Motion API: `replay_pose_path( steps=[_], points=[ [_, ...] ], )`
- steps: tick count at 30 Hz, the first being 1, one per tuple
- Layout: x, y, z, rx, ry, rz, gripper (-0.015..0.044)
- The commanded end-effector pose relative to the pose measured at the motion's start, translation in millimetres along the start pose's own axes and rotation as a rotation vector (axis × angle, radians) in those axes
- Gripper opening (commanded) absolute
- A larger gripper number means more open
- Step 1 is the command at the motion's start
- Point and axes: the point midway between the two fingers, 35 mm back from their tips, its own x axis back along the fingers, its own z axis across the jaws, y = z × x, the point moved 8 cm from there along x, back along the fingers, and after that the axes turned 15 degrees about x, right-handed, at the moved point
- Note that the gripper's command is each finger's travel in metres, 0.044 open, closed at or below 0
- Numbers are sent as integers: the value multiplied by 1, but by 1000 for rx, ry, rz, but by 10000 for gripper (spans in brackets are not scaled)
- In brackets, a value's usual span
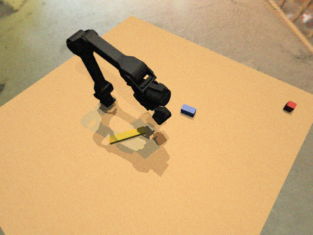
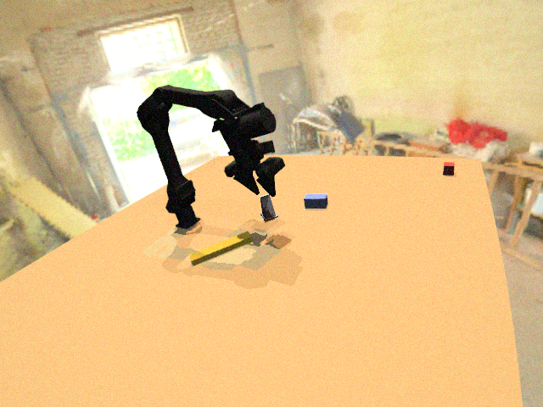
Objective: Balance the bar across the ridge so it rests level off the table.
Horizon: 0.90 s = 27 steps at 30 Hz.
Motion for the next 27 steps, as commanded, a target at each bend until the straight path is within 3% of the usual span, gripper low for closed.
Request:
replay_pose_path(
  steps=[1, 27],
  points=[
    [0, -18, 6, -31, 13, 32, 315],
    [7, -120, 65, -273, 117, 174, 315]
  ],
)
